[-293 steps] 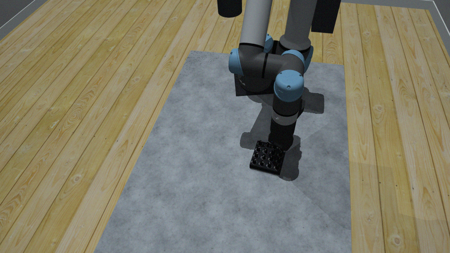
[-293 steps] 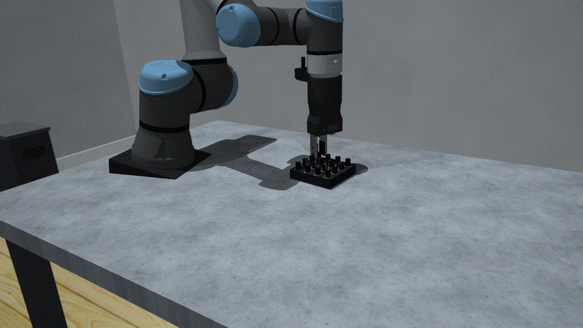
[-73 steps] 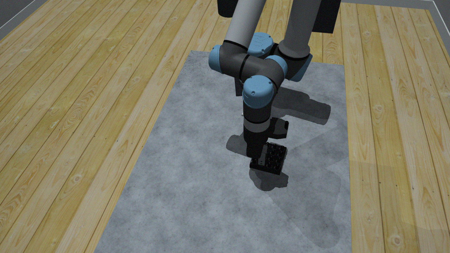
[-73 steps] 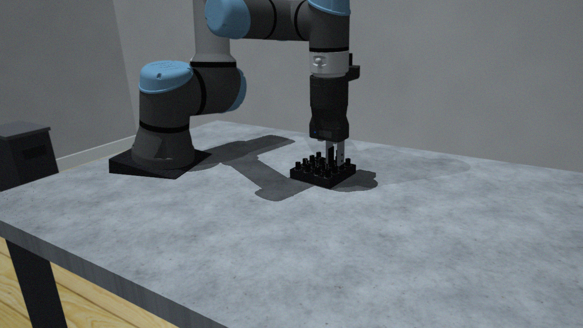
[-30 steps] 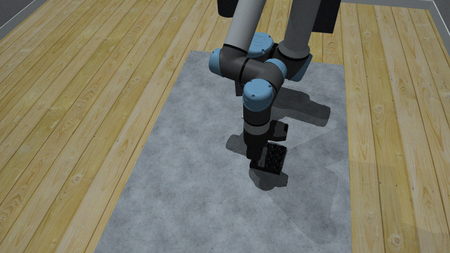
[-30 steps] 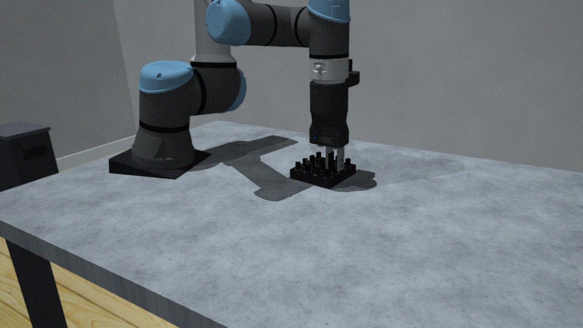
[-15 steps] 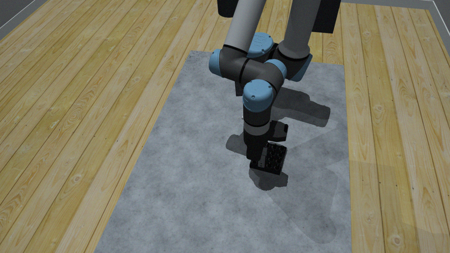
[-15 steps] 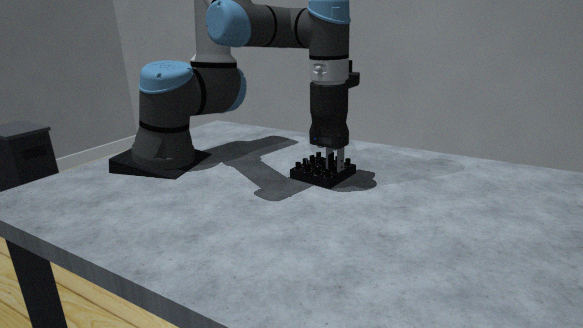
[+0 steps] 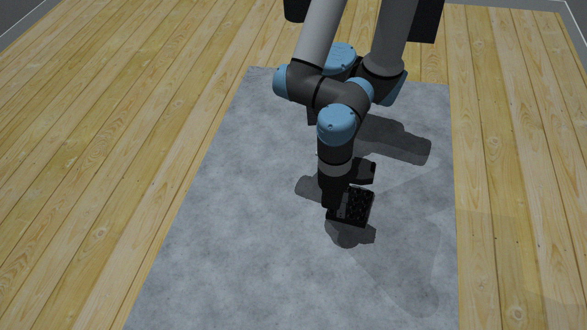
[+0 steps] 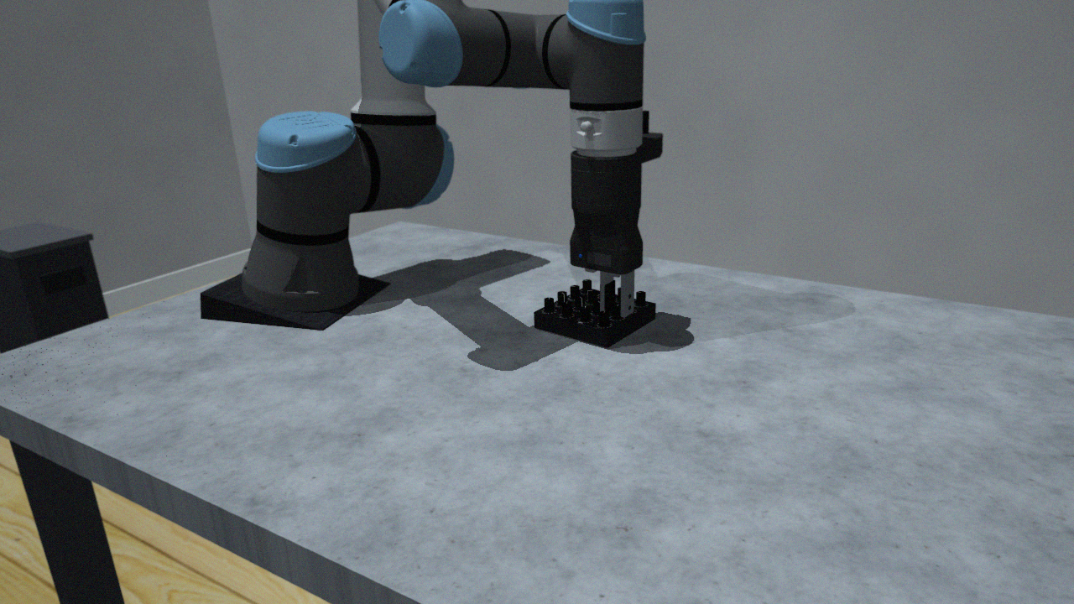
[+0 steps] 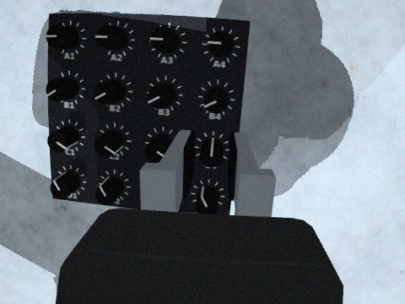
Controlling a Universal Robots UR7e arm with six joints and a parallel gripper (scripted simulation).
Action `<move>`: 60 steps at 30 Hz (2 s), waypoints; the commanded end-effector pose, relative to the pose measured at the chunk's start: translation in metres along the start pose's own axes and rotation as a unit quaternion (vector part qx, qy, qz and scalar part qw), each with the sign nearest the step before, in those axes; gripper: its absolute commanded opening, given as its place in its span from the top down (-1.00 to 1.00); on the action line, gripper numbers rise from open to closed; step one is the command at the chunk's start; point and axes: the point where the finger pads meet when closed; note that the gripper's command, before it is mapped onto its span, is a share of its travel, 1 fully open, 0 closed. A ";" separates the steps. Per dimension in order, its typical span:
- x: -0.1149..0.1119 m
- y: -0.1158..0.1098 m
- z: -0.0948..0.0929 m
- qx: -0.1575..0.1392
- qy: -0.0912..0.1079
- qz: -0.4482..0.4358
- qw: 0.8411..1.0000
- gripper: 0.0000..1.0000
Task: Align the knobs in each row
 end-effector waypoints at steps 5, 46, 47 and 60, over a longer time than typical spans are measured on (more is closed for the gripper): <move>0.000 0.000 0.000 0.000 -0.001 0.000 1.000 0.07; 0.000 0.000 0.000 0.000 -0.001 0.000 1.000 0.40; 0.000 0.000 0.000 0.000 -0.001 0.000 1.000 0.40; 0.000 0.000 0.000 0.000 -0.001 -0.014 1.000 0.40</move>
Point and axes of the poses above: the point where the finger pads meet when closed, its own z axis back along the fingers, its own x axis across the jaws, y = z × x, and after that the axes turned 15 degrees about -z, right-handed
